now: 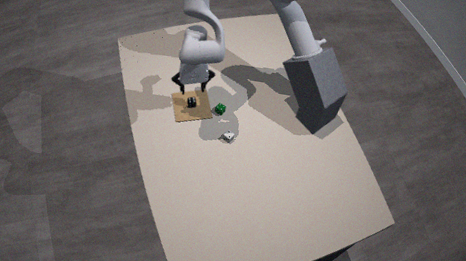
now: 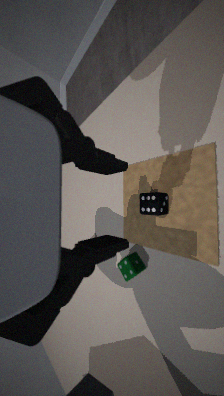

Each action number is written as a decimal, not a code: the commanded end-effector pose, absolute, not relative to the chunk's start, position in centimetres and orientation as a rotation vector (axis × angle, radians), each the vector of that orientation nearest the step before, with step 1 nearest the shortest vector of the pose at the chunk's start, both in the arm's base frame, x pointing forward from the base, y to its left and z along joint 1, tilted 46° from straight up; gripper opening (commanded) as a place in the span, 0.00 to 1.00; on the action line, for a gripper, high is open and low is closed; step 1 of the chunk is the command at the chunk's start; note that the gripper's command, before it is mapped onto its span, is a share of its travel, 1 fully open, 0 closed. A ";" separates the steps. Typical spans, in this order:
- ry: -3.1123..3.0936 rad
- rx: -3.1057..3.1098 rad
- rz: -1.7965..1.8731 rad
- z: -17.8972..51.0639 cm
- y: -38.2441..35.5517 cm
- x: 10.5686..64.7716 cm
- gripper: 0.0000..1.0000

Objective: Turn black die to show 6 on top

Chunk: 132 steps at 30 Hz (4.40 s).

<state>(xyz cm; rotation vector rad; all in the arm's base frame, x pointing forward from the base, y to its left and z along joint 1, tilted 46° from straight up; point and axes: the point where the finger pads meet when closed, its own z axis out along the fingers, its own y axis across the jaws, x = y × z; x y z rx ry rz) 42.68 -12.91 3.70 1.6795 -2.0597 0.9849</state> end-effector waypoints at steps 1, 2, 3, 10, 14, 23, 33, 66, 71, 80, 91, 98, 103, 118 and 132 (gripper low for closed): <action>-2.043 1.648 1.015 3.8 -12.9 42.8 1.00; -2.043 1.648 1.015 3.8 -12.9 42.8 1.00; -2.043 1.648 1.015 3.8 -12.9 42.8 1.00; -2.043 1.648 1.015 3.8 -12.9 42.8 1.00; -2.043 1.648 1.015 3.8 -12.9 42.8 1.00; -2.043 1.648 1.015 4.0 -12.7 42.7 1.00; -2.043 1.648 1.015 6.8 -9.8 42.0 1.00; -2.043 1.648 1.015 10.2 -6.4 41.1 1.00; -2.043 1.648 1.015 10.2 -6.4 41.1 1.00; -2.043 1.648 1.015 10.2 -6.4 41.1 1.00; -2.043 1.648 1.015 10.2 -6.4 41.1 1.00; -2.043 1.648 1.015 10.2 -6.4 41.1 1.00; -2.043 1.648 1.015 10.2 -6.4 41.1 1.00; -2.043 1.648 1.015 10.2 -6.4 41.1 1.00; -2.043 1.648 1.015 10.2 -6.4 41.1 1.00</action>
